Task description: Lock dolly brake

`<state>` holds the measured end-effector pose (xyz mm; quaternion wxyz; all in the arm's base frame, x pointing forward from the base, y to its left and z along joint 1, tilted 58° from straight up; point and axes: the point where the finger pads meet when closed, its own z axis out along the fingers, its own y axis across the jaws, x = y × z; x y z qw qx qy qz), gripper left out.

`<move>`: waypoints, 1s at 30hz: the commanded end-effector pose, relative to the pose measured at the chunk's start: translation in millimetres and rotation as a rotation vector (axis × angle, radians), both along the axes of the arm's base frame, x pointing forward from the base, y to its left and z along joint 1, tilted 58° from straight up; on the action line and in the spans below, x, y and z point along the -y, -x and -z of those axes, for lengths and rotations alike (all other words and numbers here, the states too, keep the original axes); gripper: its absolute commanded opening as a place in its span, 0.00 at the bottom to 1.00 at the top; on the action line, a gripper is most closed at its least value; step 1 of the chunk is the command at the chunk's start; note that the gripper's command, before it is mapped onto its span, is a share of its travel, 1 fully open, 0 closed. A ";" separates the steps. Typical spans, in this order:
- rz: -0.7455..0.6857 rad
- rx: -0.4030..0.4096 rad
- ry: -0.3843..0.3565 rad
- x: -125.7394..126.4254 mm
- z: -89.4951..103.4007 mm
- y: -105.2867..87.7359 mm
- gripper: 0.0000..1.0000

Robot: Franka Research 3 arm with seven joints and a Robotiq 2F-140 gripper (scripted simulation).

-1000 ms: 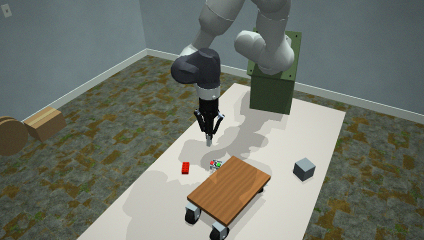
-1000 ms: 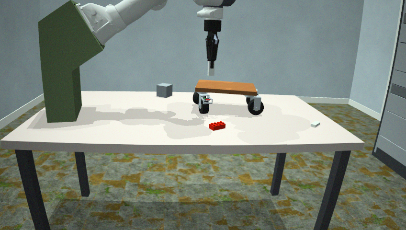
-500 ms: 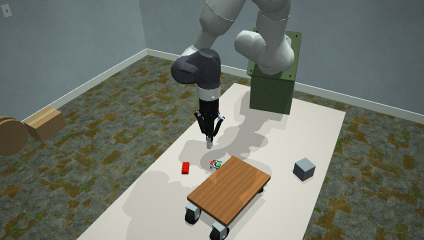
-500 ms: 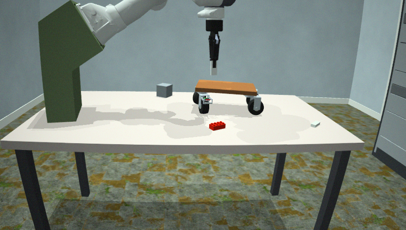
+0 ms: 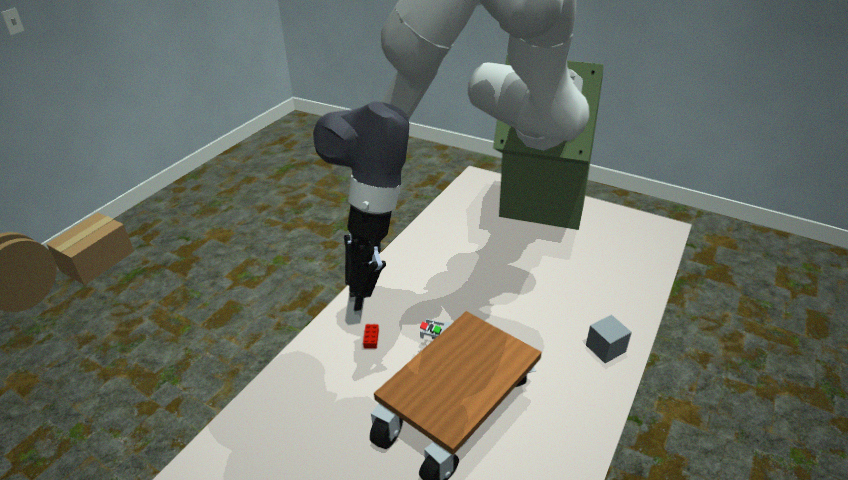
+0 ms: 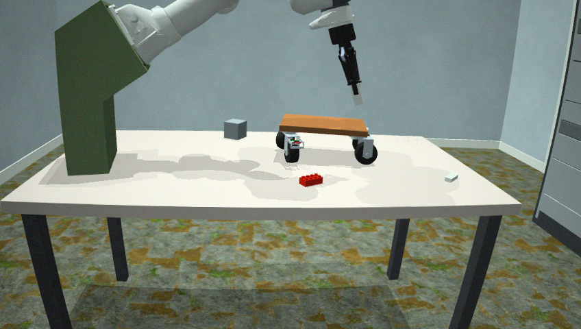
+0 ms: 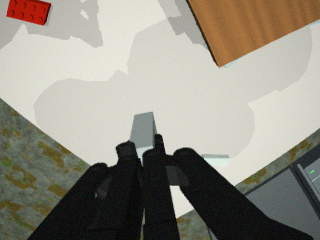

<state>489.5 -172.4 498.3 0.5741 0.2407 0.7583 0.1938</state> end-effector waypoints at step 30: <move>-0.383 -0.233 0.590 -77.3 164.7 43.6 0.00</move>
